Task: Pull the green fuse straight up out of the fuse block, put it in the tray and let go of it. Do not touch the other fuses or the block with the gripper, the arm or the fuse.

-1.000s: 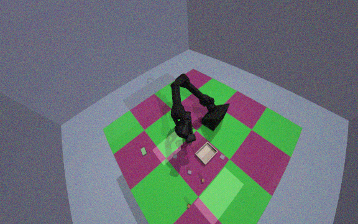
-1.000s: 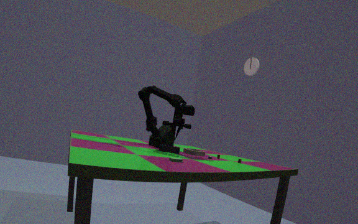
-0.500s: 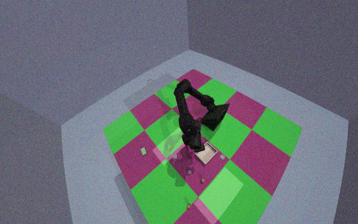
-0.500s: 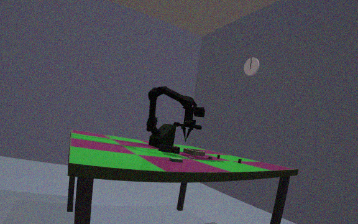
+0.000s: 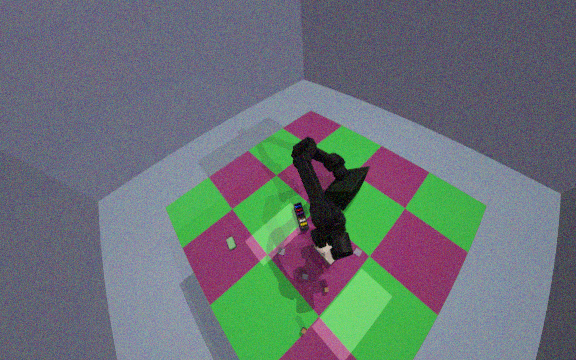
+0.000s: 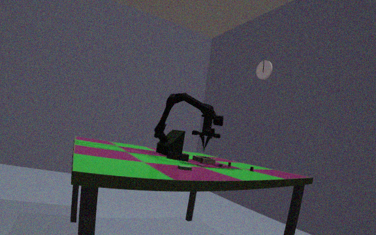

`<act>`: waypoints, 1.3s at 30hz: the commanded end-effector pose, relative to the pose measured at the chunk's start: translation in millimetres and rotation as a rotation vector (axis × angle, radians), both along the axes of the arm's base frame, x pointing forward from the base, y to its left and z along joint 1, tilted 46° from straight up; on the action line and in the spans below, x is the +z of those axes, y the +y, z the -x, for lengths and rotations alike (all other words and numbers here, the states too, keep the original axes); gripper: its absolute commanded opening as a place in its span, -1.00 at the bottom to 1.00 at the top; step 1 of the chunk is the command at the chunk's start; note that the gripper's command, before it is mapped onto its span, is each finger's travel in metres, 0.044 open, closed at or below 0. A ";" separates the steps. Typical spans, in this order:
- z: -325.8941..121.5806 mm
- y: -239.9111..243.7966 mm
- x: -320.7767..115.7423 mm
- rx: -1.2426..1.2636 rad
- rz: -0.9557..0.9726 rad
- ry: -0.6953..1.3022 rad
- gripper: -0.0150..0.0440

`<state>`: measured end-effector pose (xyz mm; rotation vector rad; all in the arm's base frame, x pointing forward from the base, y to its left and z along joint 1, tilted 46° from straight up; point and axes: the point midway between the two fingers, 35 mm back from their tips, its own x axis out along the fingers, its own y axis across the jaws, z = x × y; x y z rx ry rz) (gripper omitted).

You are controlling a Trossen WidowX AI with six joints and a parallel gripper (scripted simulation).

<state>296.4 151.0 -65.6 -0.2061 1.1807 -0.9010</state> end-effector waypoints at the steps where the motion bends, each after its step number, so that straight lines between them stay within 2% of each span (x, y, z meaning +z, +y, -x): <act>1: 5.0 9.6 -15.0 -0.005 0.004 0.004 -0.49; 35: 1.5 -19.0 -43.2 -0.005 0.006 0.003 -0.49; 39: 0.5 -16.4 -40.6 -0.010 -0.003 -0.002 -0.14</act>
